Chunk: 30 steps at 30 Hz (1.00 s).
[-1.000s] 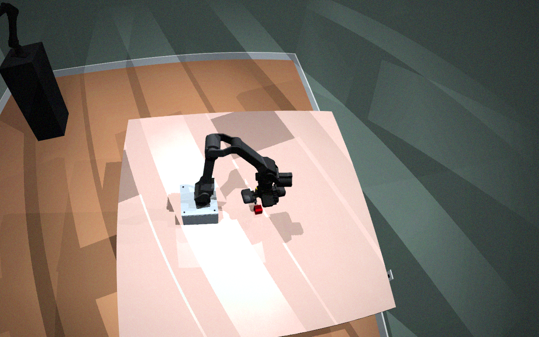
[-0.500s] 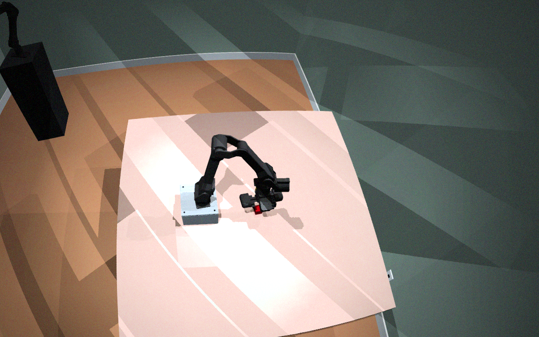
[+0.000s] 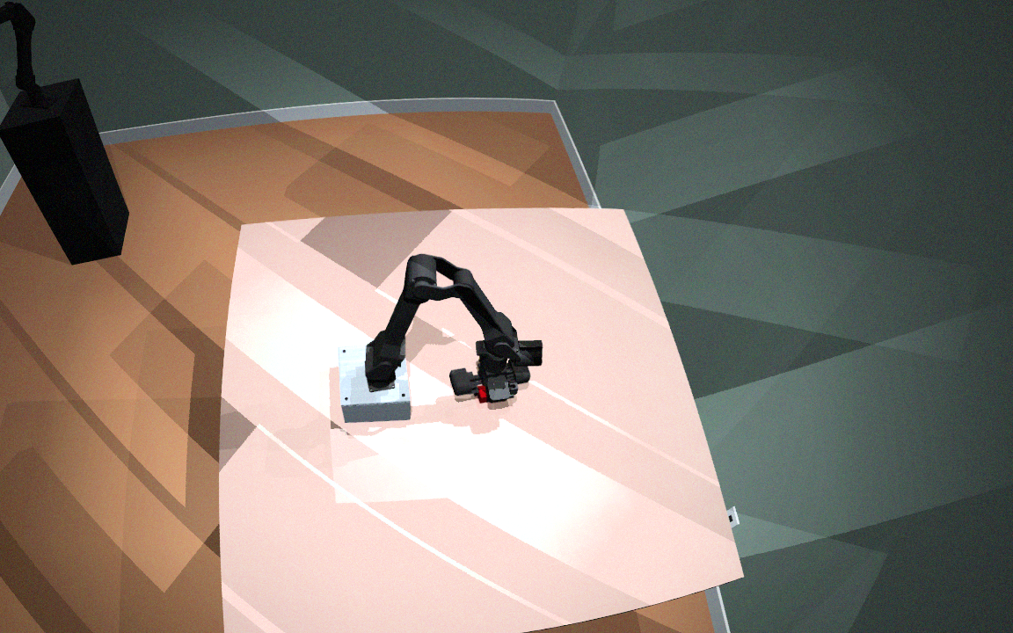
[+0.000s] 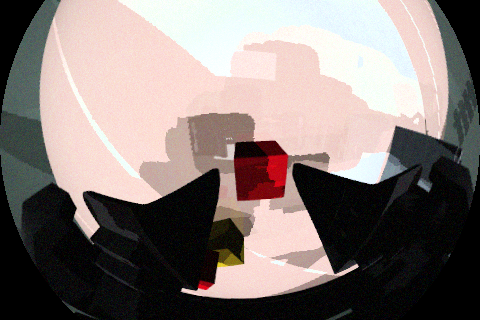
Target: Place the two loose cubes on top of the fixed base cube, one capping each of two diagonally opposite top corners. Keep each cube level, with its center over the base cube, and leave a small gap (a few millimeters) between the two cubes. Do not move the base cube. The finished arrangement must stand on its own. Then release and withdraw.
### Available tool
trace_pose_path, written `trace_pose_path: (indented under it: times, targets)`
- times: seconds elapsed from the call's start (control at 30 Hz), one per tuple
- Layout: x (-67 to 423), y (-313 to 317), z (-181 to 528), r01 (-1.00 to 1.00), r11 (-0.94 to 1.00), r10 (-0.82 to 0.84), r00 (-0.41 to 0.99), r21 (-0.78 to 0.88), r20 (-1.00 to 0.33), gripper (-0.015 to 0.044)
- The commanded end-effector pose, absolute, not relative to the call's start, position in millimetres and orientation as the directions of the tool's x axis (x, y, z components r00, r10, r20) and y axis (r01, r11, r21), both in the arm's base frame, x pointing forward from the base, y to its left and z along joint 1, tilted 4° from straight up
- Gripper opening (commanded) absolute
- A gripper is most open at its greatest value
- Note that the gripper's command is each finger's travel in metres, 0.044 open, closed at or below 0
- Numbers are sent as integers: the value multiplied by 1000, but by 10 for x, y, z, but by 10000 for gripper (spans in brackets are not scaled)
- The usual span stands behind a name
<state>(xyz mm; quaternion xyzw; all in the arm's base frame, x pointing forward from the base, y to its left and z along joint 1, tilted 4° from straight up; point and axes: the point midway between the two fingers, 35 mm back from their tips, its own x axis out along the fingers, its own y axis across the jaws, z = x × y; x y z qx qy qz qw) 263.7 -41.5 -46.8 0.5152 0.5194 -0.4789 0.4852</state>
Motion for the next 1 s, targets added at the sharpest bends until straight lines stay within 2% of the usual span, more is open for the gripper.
trace_pose_path:
  times: [0.0, 0.03, 0.23, 0.97]
  targets:
    - [2620, -413, -521, 1000, 7, 68, -2, -2, -998, 265]
    - [2620, -413, -523, 1000, 7, 68, -2, -2, -998, 265]
    - [2620, -413, -523, 1000, 7, 68, -2, -2, -998, 108]
    - [2686, -463, -7, 1000, 7, 67, -1, -1, -998, 105]
